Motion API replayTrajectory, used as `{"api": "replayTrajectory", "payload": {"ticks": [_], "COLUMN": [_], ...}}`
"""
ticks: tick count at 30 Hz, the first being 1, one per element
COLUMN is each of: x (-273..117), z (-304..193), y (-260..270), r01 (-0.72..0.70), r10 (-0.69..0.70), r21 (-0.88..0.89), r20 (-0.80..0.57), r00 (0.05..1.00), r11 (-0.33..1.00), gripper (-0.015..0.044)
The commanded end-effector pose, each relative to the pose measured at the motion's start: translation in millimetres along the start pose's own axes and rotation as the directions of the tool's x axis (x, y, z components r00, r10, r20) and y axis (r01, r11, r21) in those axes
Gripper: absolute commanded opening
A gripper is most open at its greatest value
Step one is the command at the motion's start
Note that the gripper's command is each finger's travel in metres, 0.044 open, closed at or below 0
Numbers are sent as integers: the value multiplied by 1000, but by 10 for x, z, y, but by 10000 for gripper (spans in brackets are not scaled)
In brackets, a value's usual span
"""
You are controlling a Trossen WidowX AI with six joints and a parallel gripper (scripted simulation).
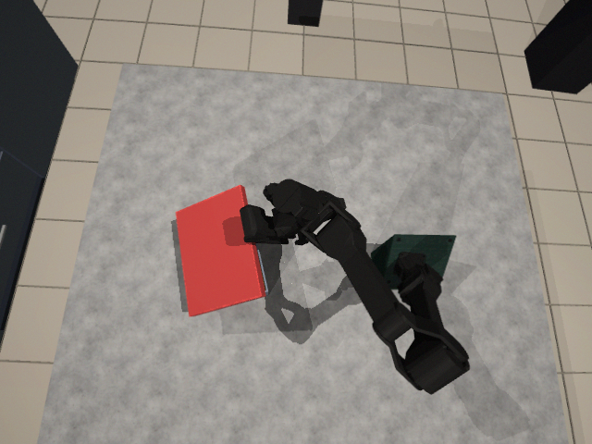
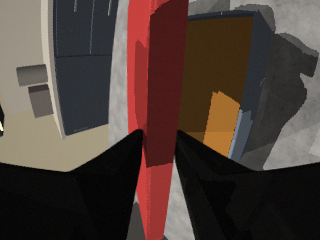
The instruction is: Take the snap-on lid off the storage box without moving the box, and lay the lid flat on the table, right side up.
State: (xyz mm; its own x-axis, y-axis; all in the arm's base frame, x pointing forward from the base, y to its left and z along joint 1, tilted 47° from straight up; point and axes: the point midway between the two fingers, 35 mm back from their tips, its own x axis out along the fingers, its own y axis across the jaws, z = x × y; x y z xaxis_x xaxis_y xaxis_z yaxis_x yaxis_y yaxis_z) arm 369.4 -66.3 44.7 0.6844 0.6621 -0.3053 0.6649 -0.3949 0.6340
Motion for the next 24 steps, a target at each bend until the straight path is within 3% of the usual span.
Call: {"api": "replayTrajectory", "payload": {"ticks": [1, 24], "x": [-59, -253], "z": [-4, -6], "y": [106, 330], "r01": [-11, -10], "r10": [11, 10], "r21": [-18, -18], "r20": [-1, 0], "r00": [1000, 1000], "r11": [1000, 1000], "gripper": [0, 0]}}
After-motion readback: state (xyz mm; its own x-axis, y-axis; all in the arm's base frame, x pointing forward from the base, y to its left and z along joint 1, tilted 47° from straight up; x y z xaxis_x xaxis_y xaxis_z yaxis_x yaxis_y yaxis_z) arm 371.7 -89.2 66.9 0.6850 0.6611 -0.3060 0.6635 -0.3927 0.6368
